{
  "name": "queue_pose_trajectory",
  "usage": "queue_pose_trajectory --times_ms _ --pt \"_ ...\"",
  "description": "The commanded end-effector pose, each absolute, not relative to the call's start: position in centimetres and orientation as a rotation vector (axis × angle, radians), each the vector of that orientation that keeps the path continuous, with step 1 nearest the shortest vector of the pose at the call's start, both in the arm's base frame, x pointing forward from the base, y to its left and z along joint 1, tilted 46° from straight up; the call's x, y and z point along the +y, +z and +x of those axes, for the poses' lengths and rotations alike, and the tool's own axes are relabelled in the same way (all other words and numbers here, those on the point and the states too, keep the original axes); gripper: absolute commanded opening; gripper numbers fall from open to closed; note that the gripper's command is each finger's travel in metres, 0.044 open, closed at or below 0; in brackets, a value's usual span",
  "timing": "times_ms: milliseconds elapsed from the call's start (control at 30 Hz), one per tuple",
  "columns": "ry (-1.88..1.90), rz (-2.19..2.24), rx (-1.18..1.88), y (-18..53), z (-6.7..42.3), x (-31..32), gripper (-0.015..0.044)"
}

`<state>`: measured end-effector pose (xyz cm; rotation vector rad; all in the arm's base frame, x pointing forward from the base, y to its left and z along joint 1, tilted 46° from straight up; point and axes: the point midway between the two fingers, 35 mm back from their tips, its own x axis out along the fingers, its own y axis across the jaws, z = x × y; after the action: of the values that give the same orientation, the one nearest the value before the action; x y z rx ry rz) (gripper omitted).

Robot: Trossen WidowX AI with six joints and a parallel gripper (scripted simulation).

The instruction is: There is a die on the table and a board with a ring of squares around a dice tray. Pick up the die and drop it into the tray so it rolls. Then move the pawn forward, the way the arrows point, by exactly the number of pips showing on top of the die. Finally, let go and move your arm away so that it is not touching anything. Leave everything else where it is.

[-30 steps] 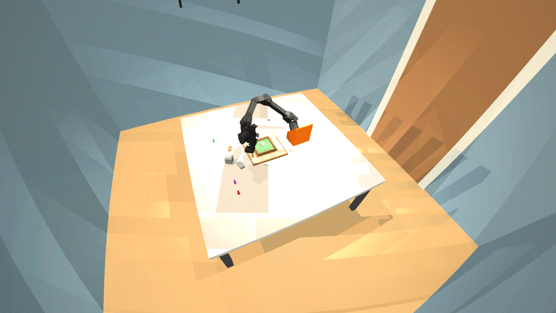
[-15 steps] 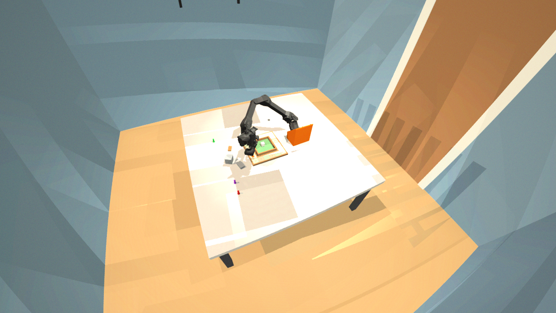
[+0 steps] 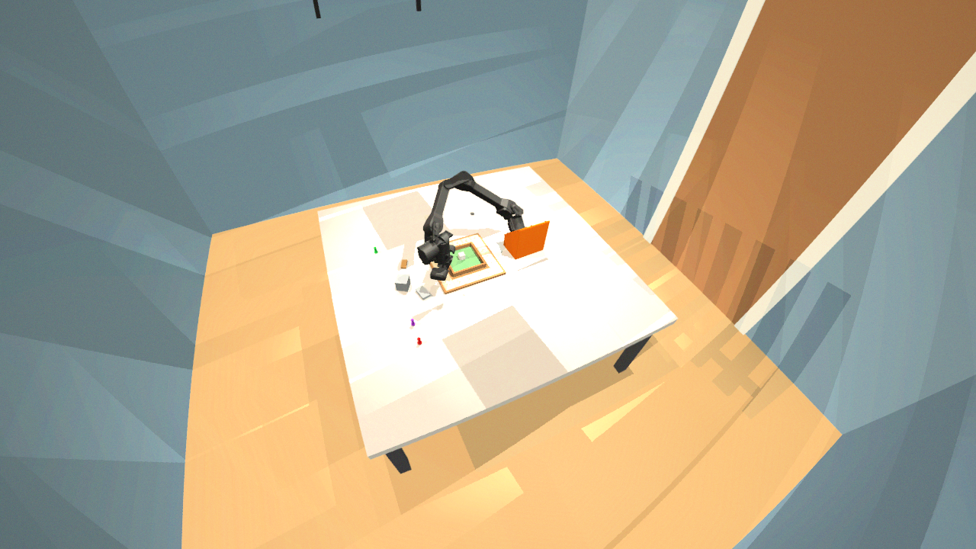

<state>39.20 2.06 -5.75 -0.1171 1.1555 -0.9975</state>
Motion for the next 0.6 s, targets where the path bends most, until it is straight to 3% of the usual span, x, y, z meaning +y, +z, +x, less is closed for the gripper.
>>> queue_pose_trajectory --times_ms 0,100,267,567 --pt "-0.997 -0.124 1.156 -6.17 39.15 1.61 0.02" --pt "-0.997 -0.125 1.156 -6.32 39.15 1.44 0.02" --pt "-0.997 -0.125 1.156 -6.32 39.15 1.44 0.0069" --pt "-0.997 -0.125 1.156 -6.32 39.15 1.44 0.0009"
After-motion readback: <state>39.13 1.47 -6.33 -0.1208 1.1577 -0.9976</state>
